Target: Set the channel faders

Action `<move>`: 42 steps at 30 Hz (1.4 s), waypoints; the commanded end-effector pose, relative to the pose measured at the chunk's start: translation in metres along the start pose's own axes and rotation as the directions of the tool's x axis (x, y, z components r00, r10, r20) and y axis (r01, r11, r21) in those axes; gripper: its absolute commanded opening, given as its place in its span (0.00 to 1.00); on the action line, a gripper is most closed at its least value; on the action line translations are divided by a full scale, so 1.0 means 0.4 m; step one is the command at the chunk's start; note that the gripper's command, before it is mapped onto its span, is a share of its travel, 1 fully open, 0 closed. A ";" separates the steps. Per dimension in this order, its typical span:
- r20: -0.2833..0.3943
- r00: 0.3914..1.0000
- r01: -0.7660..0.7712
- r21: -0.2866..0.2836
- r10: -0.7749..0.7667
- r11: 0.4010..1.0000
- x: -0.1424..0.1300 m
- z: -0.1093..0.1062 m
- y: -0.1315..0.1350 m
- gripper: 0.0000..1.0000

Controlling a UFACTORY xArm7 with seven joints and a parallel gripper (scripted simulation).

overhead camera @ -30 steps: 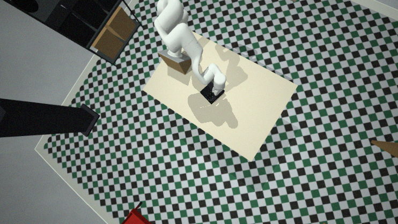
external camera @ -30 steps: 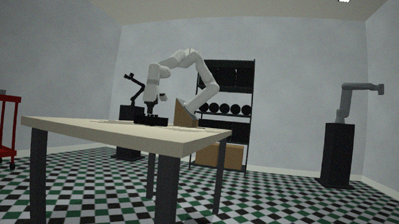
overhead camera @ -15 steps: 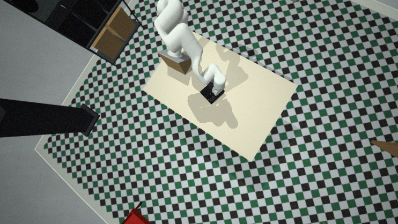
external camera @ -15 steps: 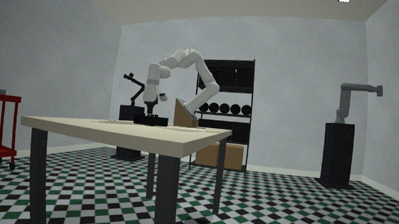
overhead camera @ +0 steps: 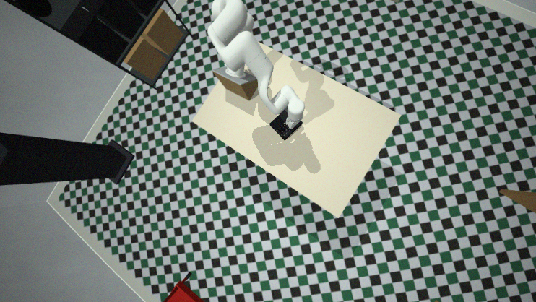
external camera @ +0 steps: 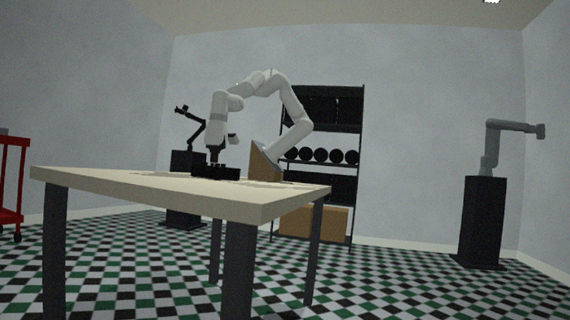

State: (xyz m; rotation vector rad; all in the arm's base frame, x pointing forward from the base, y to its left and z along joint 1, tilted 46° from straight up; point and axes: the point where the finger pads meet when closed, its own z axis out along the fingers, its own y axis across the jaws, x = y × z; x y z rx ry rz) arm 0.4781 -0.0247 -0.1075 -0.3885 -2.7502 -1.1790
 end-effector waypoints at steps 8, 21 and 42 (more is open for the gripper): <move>0.005 1.000 0.000 0.001 0.000 1.000 -0.004 -0.005 -0.001 0.00; 0.005 1.000 0.000 0.001 0.000 1.000 -0.004 0.012 -0.001 0.00; 0.005 1.000 0.000 0.001 0.000 1.000 -0.004 0.025 -0.001 0.00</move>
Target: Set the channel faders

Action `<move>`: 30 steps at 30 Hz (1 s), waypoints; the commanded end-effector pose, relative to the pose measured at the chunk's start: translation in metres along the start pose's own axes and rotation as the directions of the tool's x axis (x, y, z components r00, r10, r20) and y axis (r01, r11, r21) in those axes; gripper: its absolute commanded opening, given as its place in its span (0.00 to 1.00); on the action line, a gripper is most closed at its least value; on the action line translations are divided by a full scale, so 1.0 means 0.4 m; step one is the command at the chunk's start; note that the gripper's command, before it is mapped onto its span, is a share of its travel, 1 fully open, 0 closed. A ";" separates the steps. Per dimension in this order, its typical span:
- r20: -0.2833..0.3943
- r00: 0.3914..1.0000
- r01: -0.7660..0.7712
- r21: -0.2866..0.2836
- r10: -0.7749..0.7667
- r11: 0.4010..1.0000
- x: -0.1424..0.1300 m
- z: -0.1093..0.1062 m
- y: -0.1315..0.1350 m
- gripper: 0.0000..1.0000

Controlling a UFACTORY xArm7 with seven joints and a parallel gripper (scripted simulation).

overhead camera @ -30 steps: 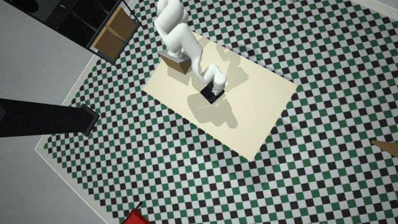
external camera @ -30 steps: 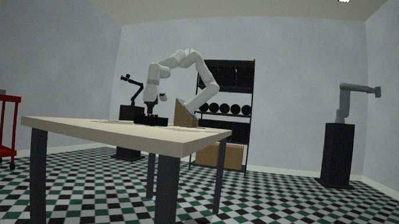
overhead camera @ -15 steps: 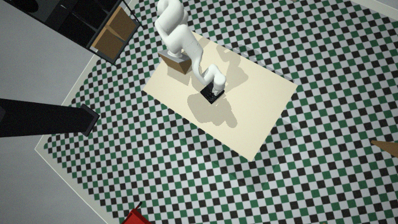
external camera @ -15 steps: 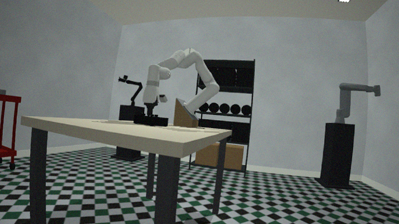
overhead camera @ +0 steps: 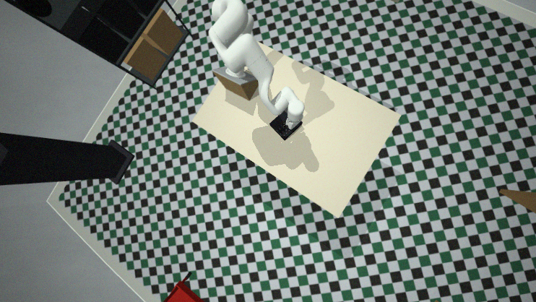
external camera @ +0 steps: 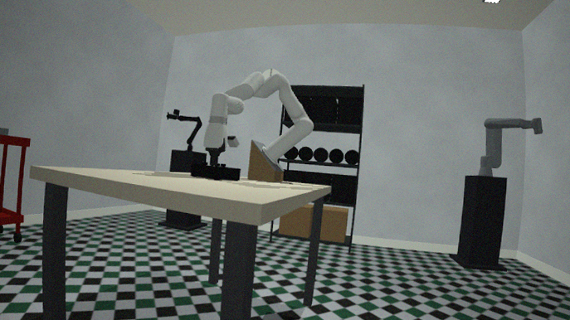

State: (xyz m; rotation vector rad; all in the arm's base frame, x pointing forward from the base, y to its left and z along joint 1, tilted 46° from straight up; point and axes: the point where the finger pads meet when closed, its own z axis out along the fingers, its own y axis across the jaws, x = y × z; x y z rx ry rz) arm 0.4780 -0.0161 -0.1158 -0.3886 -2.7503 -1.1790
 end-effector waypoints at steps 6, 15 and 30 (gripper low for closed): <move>0.005 1.000 0.000 0.001 0.000 1.000 -0.004 -0.005 -0.001 0.00; 0.005 1.000 0.000 0.001 0.000 1.000 -0.002 -0.005 -0.001 0.00; 0.005 1.000 0.000 0.001 0.000 1.000 0.009 -0.005 -0.001 0.00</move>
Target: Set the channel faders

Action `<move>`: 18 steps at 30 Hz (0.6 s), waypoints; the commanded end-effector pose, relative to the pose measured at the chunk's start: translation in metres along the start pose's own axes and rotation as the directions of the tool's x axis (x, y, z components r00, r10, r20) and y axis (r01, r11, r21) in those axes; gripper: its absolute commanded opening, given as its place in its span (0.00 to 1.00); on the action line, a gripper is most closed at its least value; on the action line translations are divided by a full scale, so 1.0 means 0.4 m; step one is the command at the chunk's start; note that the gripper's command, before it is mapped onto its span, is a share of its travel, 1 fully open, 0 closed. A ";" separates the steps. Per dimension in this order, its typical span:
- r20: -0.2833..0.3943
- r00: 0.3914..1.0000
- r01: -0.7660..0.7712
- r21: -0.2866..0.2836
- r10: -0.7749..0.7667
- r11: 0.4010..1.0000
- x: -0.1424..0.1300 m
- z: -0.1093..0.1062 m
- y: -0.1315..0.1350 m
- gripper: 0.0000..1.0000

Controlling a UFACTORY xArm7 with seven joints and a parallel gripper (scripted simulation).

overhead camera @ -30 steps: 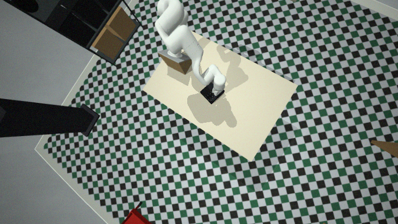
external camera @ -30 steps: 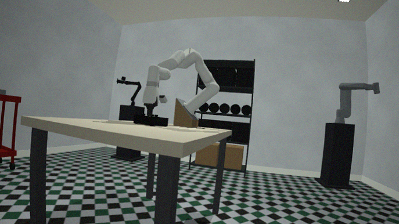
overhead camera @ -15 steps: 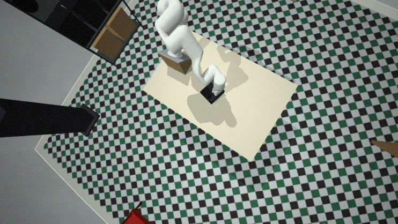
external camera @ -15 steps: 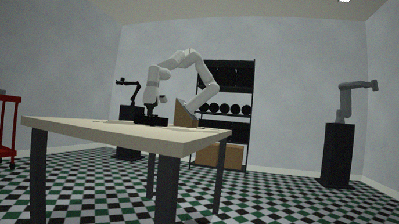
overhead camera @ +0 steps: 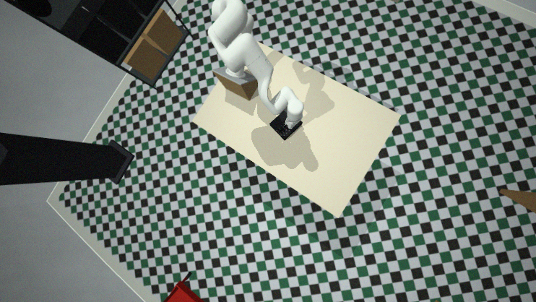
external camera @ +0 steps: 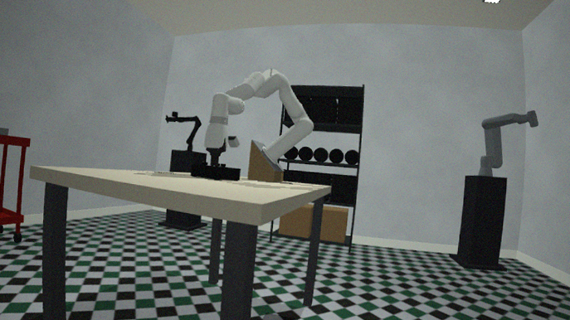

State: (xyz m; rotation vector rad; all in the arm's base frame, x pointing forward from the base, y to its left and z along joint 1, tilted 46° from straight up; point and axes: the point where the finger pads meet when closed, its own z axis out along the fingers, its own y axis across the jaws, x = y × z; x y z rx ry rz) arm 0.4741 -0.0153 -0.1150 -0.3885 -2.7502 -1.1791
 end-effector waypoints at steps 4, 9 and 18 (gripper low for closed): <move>0.005 1.000 0.000 0.001 0.000 1.000 0.002 -0.005 -0.001 0.00; 0.005 1.000 0.000 0.001 0.000 1.000 0.009 -0.005 -0.001 0.00; 0.005 1.000 0.000 0.001 0.000 1.000 0.022 -0.005 -0.001 0.00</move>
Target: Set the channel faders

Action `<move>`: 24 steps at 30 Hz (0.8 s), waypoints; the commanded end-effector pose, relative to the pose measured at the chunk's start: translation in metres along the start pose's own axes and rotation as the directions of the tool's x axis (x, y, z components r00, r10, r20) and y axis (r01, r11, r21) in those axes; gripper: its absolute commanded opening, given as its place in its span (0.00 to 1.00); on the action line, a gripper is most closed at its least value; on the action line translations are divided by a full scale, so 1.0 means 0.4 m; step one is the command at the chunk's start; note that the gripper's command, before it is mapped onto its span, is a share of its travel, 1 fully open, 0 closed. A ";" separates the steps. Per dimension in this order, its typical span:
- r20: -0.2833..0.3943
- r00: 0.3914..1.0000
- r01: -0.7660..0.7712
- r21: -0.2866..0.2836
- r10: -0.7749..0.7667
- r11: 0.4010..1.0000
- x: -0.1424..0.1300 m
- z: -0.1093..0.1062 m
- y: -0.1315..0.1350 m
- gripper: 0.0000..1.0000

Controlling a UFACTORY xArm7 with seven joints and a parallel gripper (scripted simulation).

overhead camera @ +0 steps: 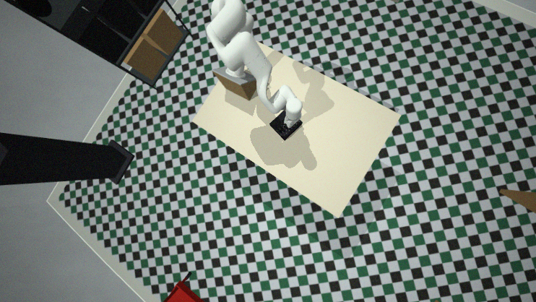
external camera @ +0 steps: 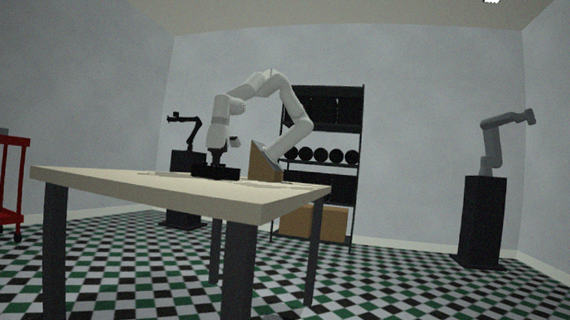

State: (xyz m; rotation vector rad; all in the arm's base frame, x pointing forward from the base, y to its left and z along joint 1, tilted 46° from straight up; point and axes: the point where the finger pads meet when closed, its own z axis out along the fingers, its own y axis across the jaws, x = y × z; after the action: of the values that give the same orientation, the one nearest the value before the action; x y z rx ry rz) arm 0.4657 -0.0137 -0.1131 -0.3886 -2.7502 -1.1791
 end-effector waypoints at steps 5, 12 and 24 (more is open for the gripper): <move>0.005 1.000 0.000 0.001 0.000 1.000 0.005 -0.005 -0.001 0.00; 0.005 1.000 0.000 0.001 0.000 1.000 0.014 -0.005 -0.001 0.00; 0.005 1.000 0.000 0.001 0.000 1.000 0.022 -0.005 -0.001 0.00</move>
State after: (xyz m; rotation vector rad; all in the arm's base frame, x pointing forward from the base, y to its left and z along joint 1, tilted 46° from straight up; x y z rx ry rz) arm 0.4564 -0.0119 -0.1110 -0.3887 -2.7505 -1.1791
